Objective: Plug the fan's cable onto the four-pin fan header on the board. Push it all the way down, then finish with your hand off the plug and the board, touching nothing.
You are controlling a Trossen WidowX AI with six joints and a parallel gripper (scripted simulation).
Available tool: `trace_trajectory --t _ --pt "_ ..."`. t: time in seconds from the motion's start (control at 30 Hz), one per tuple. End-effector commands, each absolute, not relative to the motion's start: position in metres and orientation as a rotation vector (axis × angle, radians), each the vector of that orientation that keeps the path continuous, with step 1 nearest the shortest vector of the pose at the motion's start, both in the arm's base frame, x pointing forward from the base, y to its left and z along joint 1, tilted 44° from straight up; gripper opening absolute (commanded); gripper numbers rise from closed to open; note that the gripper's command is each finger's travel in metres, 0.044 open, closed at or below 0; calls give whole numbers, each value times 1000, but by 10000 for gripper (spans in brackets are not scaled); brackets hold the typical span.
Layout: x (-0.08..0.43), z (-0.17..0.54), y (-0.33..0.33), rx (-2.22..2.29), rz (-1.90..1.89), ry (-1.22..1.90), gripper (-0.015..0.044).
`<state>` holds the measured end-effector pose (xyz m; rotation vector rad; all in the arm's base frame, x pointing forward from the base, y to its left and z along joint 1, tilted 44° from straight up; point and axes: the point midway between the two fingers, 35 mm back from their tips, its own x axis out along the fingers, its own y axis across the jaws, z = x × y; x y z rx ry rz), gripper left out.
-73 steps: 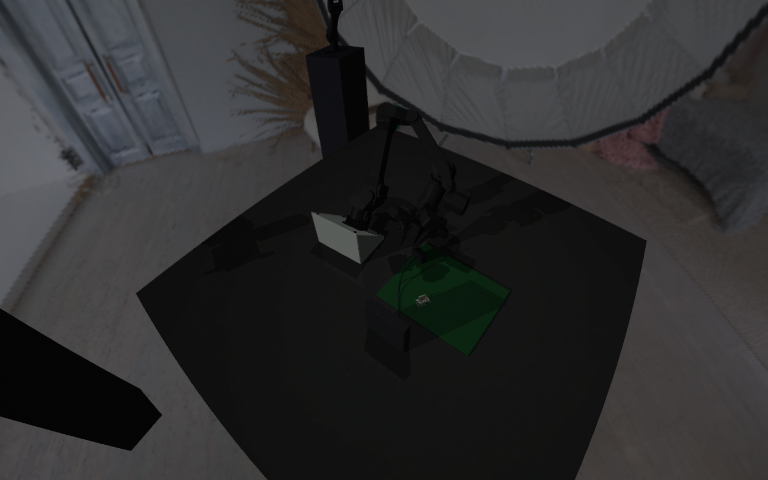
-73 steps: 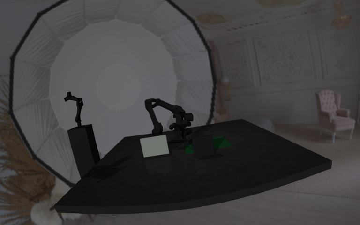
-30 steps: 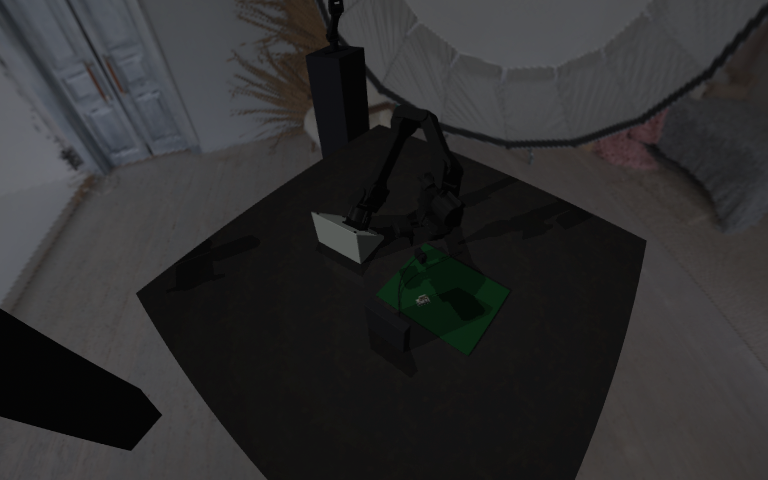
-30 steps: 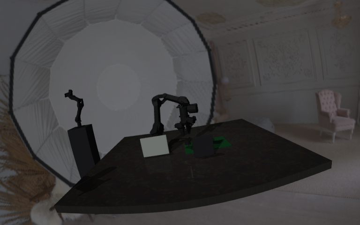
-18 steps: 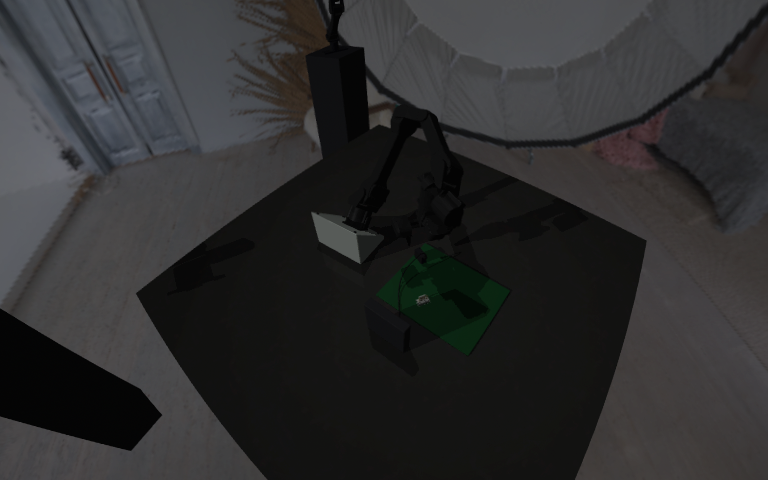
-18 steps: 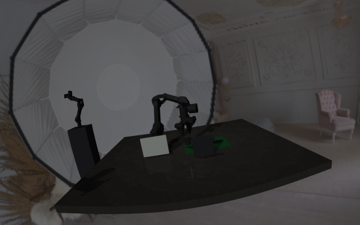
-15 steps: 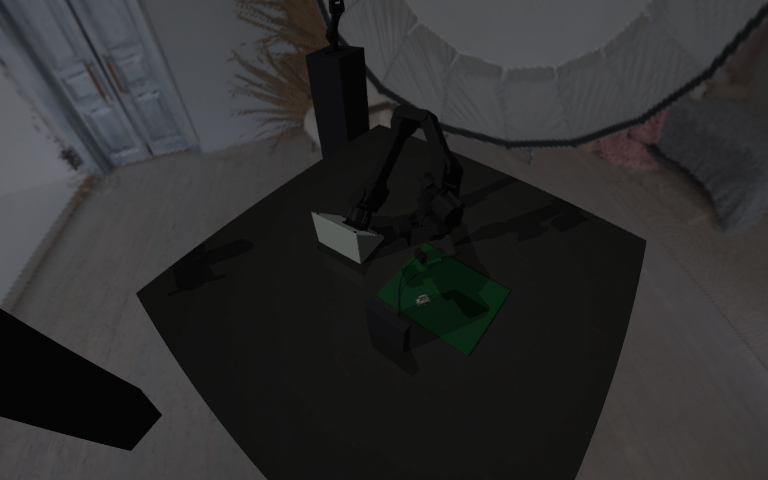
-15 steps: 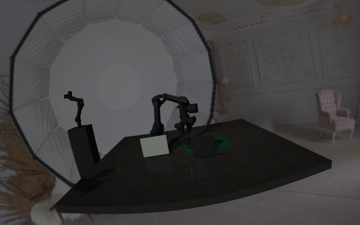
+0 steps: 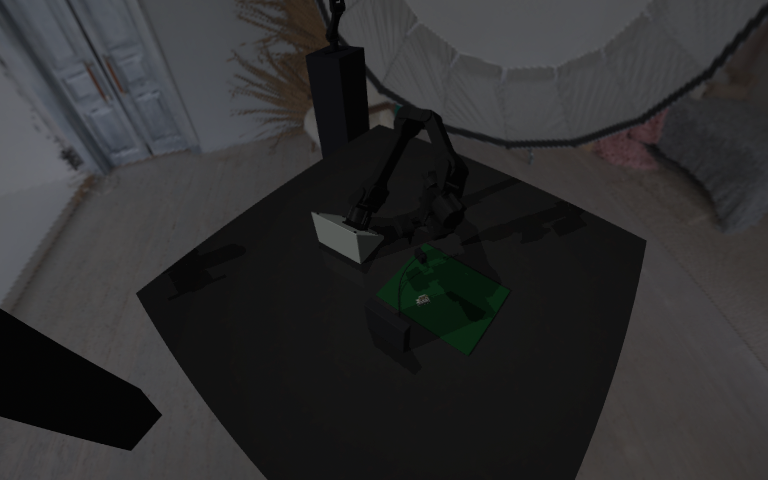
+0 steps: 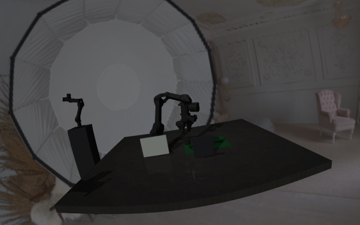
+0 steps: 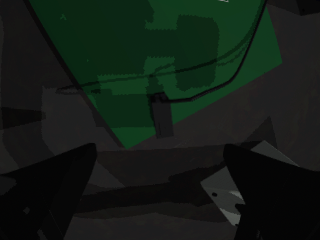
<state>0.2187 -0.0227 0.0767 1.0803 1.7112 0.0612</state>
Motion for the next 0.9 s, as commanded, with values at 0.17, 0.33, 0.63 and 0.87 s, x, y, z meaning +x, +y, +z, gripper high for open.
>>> trace_trajectory --t 0.17,0.33,0.63,0.87 --pt "223 94 -59 983 316 1767 440" --pt "223 92 -57 983 317 1769 440" --pt "228 48 -17 1005 328 1798 440" --pt "229 43 -12 1004 328 1798 440"
